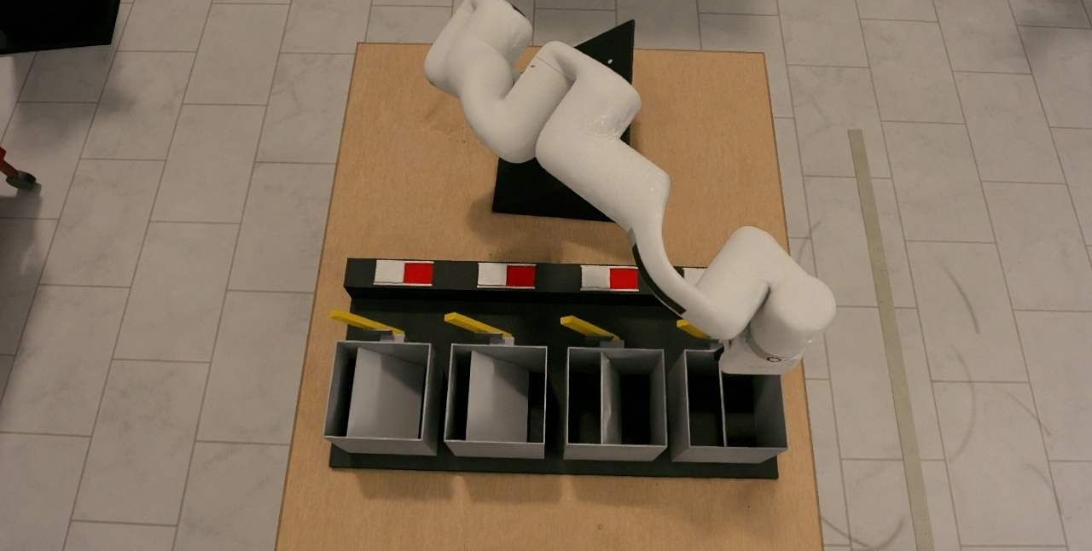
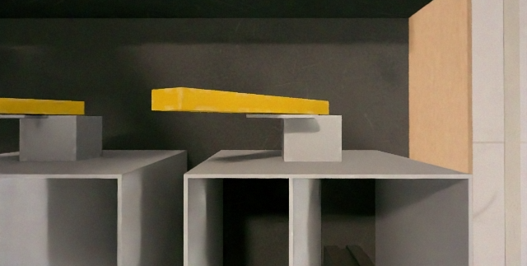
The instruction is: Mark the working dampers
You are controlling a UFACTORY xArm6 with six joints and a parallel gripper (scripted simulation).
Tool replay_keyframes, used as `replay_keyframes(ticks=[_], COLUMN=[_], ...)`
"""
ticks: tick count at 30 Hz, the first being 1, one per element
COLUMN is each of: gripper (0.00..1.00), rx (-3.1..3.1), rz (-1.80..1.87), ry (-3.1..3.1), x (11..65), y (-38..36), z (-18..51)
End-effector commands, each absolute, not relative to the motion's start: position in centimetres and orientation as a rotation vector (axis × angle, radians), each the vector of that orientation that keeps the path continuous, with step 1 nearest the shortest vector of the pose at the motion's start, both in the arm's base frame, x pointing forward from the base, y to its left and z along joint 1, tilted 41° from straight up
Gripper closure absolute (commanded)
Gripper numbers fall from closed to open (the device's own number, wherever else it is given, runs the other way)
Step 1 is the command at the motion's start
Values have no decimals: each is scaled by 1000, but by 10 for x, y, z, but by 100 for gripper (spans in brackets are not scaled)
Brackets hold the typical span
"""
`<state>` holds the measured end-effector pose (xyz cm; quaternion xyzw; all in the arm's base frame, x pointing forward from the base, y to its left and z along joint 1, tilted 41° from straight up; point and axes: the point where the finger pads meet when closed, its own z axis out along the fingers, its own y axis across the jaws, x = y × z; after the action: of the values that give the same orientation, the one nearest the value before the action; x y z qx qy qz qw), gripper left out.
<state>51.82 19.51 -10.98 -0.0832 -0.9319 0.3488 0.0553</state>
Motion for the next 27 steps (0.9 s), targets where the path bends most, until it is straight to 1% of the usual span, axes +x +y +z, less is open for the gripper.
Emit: replay_keyframes(ticks=[1,11,27], gripper=[100,100,100], rx=[-253,-224,377], rz=[1056,1052,948], ry=[-2835,-2831,-2693], x=[520,520,519], y=[197,197,197], z=[-108,-108,-108])
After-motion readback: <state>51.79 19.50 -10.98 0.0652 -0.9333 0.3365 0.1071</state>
